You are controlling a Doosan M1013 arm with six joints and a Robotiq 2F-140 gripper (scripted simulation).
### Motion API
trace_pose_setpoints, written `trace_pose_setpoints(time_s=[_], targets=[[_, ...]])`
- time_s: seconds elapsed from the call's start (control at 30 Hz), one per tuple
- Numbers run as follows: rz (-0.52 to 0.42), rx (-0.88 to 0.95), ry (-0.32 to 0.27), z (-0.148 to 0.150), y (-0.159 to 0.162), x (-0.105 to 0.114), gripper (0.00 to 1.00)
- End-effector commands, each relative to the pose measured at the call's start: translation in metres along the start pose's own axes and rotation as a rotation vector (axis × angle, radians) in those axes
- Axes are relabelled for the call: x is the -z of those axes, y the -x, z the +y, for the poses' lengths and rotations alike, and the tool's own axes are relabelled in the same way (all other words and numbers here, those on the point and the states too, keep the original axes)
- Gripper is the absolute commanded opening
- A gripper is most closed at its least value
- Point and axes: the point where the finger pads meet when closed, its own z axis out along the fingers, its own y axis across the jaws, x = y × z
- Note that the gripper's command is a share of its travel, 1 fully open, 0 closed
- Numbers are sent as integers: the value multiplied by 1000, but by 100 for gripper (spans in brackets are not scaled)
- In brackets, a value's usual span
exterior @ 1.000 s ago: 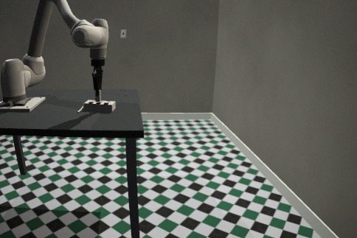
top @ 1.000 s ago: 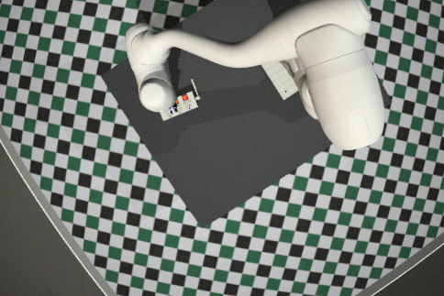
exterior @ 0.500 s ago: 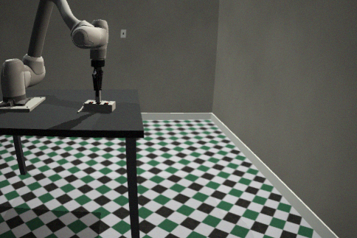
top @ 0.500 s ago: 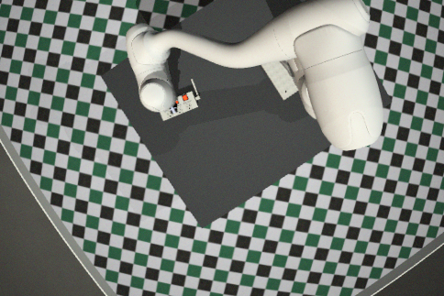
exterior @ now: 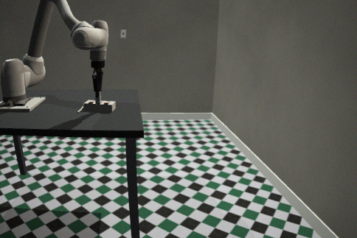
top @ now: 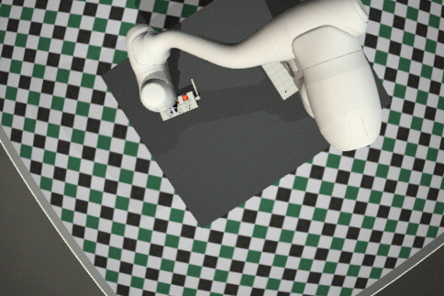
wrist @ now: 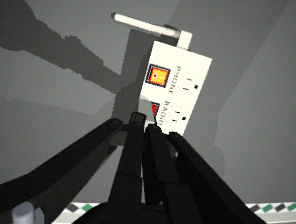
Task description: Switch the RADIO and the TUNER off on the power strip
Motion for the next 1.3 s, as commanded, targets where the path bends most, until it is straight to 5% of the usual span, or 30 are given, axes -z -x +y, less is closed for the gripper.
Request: trace_pose_setpoints(time_s=[0.0,0.6,1.27], targets=[[0,0,0,0,0,0,0],[0,0,0,0,0,1,0],[0,0,0,0,0,39,0]])
